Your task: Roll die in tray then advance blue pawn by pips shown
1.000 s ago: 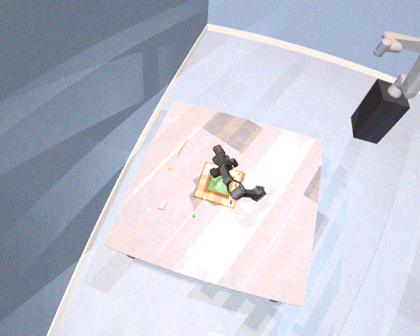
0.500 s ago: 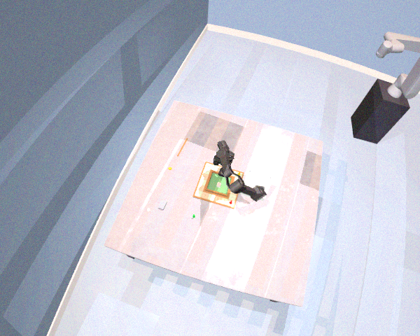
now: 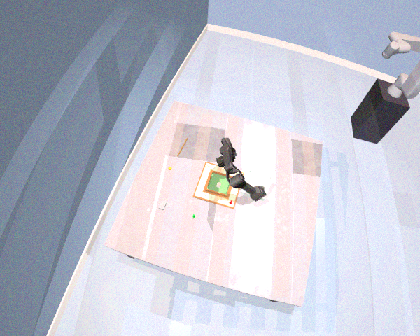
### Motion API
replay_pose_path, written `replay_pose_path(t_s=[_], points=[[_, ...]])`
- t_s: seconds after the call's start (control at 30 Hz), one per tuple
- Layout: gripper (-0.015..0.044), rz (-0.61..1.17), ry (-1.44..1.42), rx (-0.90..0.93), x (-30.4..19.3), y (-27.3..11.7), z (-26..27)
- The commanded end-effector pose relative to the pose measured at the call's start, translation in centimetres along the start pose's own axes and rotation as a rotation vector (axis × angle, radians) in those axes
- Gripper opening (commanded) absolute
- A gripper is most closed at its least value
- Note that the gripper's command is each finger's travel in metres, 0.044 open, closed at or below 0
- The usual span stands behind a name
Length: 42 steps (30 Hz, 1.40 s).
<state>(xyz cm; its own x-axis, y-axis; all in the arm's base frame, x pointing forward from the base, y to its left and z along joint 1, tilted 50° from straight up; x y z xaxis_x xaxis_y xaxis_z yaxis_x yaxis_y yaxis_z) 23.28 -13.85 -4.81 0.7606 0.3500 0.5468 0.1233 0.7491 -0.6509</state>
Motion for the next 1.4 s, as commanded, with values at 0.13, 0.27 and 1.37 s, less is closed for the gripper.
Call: replay_pose_path(t_s=[0.13,0.27,1.37], points=[[0.02,0.004,-0.026,-0.007,-0.1,0.9,-0.3],[0.02,0.004,-0.026,-0.006,-0.1,1.4,-0.3],[0.0095,0.003,-0.027,-0.005,-0.1,5.5,-0.3]])
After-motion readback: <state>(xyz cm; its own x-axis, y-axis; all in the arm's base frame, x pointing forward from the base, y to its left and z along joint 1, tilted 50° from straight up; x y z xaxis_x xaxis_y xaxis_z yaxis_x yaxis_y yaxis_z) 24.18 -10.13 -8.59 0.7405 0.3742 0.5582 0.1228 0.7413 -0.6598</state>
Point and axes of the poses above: the point midway between the two fingers, 35 mm back from their tips, its own y axis out along the fingers, its own z axis across the jaws, x = y × z, the point moved 2 cm from there along -y, back along the fingers, and after that the axes turned 12 degrees about -y, right-handed, at the moved point
